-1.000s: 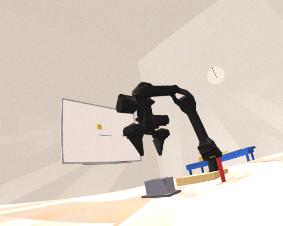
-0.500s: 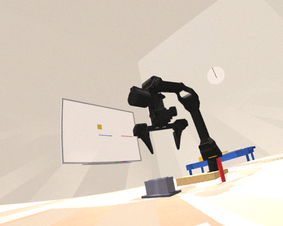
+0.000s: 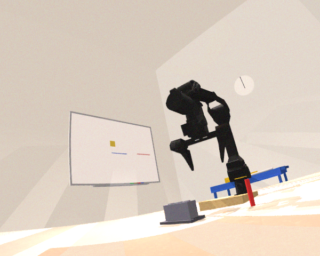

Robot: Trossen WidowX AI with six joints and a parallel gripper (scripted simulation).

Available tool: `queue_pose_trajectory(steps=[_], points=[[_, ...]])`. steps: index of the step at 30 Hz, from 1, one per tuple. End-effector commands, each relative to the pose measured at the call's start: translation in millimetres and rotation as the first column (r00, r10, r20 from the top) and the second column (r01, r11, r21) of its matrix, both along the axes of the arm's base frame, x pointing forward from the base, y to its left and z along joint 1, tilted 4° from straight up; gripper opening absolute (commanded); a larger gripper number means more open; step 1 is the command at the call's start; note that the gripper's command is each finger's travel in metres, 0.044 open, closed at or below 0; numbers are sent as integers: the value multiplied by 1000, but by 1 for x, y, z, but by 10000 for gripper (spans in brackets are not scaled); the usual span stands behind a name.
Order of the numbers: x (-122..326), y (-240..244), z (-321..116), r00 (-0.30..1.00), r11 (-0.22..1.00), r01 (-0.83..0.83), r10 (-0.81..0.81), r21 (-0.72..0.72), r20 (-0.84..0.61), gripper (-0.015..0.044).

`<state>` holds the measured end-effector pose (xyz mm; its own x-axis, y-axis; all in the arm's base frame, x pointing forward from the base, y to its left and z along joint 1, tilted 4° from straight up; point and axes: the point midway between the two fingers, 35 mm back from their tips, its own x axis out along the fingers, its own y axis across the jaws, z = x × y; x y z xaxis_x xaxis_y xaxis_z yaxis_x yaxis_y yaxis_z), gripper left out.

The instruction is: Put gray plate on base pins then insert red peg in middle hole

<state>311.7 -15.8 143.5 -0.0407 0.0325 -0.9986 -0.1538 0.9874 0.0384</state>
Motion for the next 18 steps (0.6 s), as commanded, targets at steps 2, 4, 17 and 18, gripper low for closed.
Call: queue_pose_trajectory(steps=[2, 4, 17, 18], points=[[-29, 55, 3, 748, 748, 663, -663, -16, -12, 440], [-33, 61, 3, 682, 682, 731, -731, -21, -14, 440], [-58, 90, 1, 168, 169, 984, -986, -56, -16, 440], [-59, 90, 1, 163, 164, 985, -986, -56, -15, 440]])
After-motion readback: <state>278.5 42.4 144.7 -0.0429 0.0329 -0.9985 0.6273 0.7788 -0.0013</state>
